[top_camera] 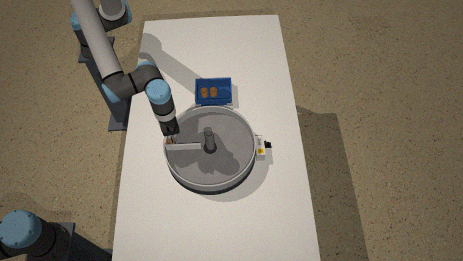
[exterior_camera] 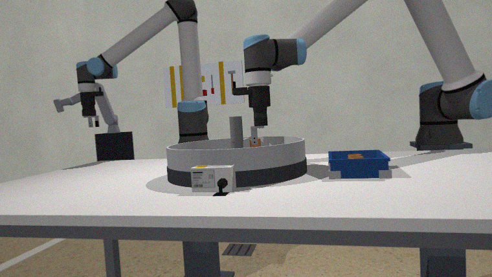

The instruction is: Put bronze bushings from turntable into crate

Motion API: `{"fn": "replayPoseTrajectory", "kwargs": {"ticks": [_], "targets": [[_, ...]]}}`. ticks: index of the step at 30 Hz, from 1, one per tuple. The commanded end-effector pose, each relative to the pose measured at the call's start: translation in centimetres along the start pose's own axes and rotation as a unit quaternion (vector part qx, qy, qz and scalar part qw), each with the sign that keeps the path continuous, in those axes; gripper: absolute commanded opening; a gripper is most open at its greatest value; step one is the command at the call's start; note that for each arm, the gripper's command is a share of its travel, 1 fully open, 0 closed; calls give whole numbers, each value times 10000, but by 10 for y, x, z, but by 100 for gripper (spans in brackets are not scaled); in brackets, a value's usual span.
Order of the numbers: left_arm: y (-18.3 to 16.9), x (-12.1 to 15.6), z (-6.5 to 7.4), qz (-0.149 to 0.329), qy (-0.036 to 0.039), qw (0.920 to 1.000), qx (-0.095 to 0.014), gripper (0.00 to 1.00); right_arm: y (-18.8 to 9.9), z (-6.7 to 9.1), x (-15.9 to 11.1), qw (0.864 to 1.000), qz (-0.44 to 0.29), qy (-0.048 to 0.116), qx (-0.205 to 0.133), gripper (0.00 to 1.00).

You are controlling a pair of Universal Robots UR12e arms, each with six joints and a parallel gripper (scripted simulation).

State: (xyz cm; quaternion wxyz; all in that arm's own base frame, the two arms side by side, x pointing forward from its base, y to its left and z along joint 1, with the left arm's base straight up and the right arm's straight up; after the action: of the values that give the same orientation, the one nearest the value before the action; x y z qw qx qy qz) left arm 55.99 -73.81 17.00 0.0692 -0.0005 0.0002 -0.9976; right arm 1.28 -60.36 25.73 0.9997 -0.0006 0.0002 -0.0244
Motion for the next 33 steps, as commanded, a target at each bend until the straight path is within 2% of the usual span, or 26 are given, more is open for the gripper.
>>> {"fn": "replayPoseTrajectory", "kwargs": {"ticks": [1, 2, 3, 33], "targets": [[0, 0, 2, 3, 8, 10000, 11, 36, 0, 0, 1, 10000, 6, -2, 6, 100], [0, 0, 2, 3, 8, 10000, 11, 36, 0, 0, 1, 10000, 6, -2, 6, 100], [0, 0, 2, 3, 8, 10000, 11, 0, 0, 0, 1, 10000, 6, -2, 6, 100], [1, 0, 2, 0, 8, 10000, 15, 0, 0, 0, 1, 10000, 6, -2, 6, 100]]}}
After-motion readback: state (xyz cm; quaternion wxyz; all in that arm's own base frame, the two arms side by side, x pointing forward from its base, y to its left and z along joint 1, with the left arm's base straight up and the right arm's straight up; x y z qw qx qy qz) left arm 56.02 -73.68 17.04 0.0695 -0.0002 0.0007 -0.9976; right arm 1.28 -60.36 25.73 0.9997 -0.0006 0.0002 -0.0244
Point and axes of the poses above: on each arm, the point where the finger pads meet when closed, its own z axis back along the fingers, its own x axis across the jaws, y = z × x, the point moved 8 cm from there along z, back along the fingers, and after that the axes turned 4 degrees about -z, right-handed, at the moved point
